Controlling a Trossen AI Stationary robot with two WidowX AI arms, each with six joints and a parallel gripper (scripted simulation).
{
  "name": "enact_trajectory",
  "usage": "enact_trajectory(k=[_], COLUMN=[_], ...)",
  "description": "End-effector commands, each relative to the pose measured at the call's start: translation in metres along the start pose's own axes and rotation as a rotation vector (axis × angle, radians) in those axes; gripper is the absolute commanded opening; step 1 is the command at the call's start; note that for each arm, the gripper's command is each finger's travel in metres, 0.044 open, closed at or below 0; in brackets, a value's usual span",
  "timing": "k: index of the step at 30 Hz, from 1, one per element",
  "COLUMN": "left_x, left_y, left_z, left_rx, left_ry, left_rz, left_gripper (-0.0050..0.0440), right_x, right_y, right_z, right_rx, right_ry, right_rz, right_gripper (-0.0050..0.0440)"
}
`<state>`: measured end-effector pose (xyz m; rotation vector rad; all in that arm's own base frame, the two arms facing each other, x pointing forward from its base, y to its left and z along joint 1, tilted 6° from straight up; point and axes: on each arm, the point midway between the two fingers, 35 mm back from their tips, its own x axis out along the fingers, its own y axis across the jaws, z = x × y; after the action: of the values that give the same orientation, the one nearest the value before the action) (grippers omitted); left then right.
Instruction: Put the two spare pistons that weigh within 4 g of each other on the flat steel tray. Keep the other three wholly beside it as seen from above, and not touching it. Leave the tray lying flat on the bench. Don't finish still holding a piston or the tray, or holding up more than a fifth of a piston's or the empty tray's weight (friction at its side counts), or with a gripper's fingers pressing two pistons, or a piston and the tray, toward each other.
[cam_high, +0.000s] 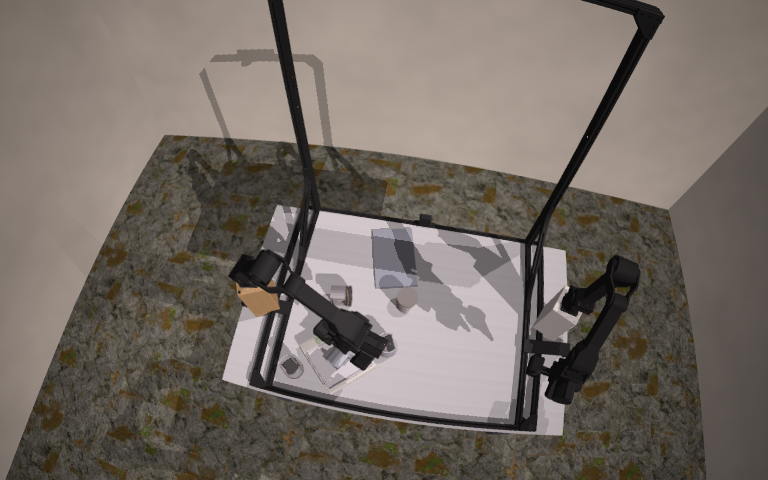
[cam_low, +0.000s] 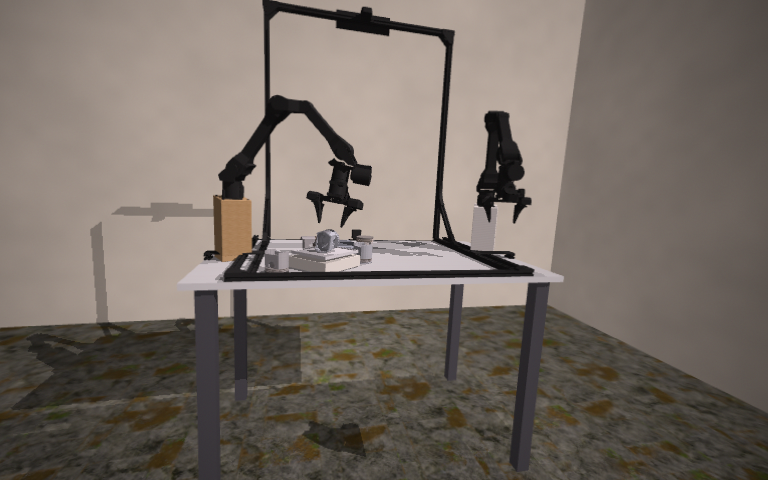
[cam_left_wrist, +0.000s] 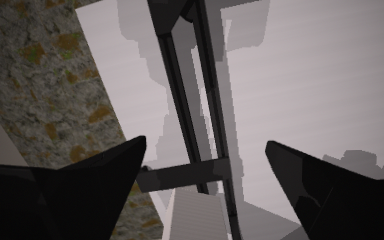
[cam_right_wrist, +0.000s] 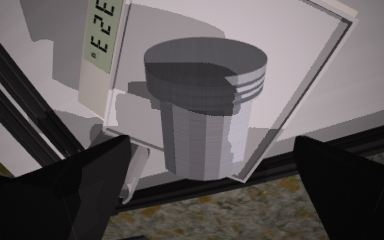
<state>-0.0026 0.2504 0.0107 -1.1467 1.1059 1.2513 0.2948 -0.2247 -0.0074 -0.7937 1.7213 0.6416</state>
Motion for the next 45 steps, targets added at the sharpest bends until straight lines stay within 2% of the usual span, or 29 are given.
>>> enact_trajectory(k=[1, 39, 40, 45], left_x=[0.000, 0.000, 0.000, 0.000], left_y=[0.000, 0.000, 0.000, 0.000], left_z=[0.000, 0.000, 0.000, 0.000], left_rx=[0.002, 0.002, 0.002, 0.002], left_ry=[0.000, 0.000, 0.000, 0.000], left_rz=[-0.002, -0.002, -0.002, -0.002], left_gripper=[0.0440, 0.0440, 0.0440, 0.0440], right_x=[0.012, 0.066, 0.066, 0.066], right_y=[0.004, 0.005, 0.005, 0.005], right_z=[0.000, 0.000, 0.000, 0.000], right_rx=[-0.008, -0.008, -0.008, -0.008], right_ry=[0.006, 0.007, 0.007, 0.007], right_rz=[0.019, 0.021, 0.021, 0.021], right_gripper=[0.0378, 0.0378, 0.0158, 0.0158])
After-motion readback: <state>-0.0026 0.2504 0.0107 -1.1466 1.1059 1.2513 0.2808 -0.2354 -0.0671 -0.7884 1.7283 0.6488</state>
